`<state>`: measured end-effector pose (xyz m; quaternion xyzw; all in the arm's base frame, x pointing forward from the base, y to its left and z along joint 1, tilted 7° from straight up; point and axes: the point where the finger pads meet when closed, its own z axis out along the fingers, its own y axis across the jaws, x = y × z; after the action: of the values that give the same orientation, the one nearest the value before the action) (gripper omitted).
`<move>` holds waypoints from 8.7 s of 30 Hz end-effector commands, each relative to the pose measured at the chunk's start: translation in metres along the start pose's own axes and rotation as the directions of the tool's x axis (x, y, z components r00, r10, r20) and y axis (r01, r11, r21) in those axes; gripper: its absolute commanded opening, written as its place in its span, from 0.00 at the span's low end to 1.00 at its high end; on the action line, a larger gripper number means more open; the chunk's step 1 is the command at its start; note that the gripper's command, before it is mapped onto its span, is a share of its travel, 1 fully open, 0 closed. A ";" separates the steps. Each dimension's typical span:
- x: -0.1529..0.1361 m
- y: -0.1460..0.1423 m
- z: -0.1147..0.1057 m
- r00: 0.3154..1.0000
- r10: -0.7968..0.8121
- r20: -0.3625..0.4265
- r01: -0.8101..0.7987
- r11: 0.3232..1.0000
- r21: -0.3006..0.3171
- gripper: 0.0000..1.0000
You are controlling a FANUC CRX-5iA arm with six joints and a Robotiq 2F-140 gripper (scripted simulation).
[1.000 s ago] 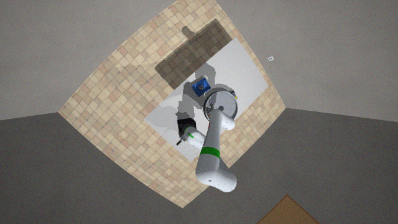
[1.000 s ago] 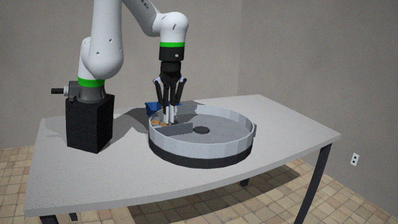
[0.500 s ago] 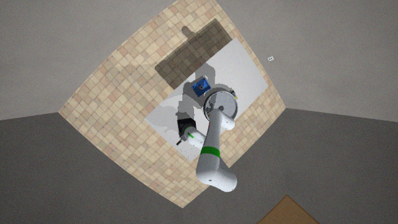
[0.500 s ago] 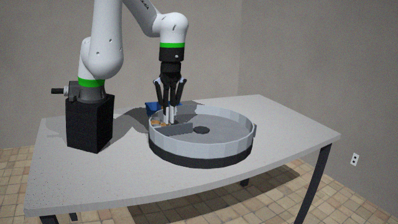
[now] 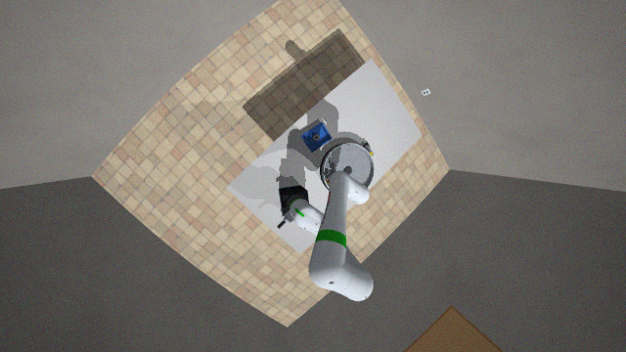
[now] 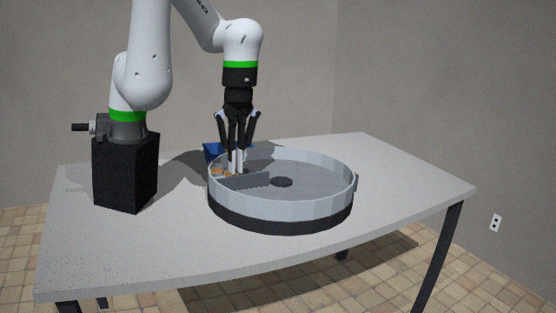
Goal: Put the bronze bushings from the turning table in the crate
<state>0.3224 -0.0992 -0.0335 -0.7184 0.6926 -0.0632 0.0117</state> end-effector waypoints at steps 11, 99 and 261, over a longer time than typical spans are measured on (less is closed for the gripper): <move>0.000 0.000 0.000 1.000 0.000 0.000 0.000 1.000 0.000 0.10; 0.000 0.000 0.012 1.000 0.000 0.000 0.000 1.000 0.000 0.00; -0.339 -0.083 -0.061 1.000 0.000 0.000 0.000 1.000 0.000 0.00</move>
<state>0.3870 0.2462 0.0101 -0.7184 0.6927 -0.0633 0.0116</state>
